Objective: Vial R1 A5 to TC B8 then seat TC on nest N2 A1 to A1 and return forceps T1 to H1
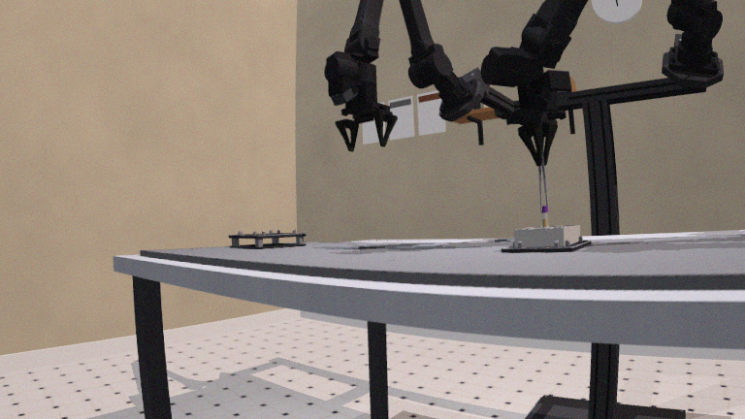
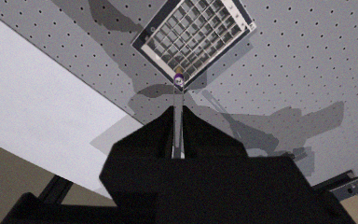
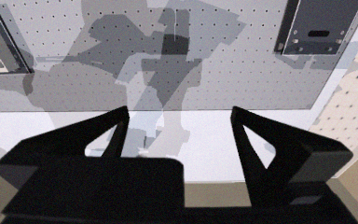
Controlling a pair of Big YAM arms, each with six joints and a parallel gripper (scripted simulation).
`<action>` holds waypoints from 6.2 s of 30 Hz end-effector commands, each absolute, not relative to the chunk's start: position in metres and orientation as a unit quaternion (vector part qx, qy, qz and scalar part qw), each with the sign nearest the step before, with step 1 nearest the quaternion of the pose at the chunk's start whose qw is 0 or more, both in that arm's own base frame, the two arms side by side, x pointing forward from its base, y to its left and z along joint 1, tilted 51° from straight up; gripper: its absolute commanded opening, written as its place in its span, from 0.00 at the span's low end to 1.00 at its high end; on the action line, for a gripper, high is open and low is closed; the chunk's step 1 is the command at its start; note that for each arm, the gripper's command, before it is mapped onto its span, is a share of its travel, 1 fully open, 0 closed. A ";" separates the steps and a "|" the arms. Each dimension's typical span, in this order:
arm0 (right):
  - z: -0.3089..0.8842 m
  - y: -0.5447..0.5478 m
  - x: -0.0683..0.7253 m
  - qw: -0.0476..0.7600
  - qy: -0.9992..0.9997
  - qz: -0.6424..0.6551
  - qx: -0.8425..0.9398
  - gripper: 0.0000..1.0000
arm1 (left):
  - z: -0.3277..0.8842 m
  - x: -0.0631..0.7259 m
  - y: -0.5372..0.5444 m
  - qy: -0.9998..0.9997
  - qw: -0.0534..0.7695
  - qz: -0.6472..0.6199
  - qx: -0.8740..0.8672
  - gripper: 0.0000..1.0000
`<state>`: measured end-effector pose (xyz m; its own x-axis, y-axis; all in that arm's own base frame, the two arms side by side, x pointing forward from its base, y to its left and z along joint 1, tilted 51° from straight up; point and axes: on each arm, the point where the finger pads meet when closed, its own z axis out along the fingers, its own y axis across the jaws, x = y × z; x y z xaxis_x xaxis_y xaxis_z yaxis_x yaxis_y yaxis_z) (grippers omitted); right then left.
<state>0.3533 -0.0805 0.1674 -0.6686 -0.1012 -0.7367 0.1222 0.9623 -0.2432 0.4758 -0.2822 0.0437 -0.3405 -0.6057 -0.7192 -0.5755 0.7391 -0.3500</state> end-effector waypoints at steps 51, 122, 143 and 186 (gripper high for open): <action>0.175 -0.080 0.356 0.414 0.899 -0.140 -0.001 1.00 | 0.052 0.480 -0.279 0.815 0.451 -0.025 -0.363 0.09; 0.175 -0.080 0.356 0.414 0.899 -0.140 -0.001 1.00 | 0.036 0.484 -0.276 0.818 0.448 -0.017 -0.360 0.09; 0.175 -0.080 0.356 0.414 0.899 -0.140 -0.001 1.00 | 0.036 0.491 -0.277 0.817 0.449 -0.019 -0.362 0.09; 0.175 -0.080 0.356 0.414 0.899 -0.140 -0.001 1.00 | 0.032 0.496 -0.276 0.817 0.449 -0.020 -0.362 0.09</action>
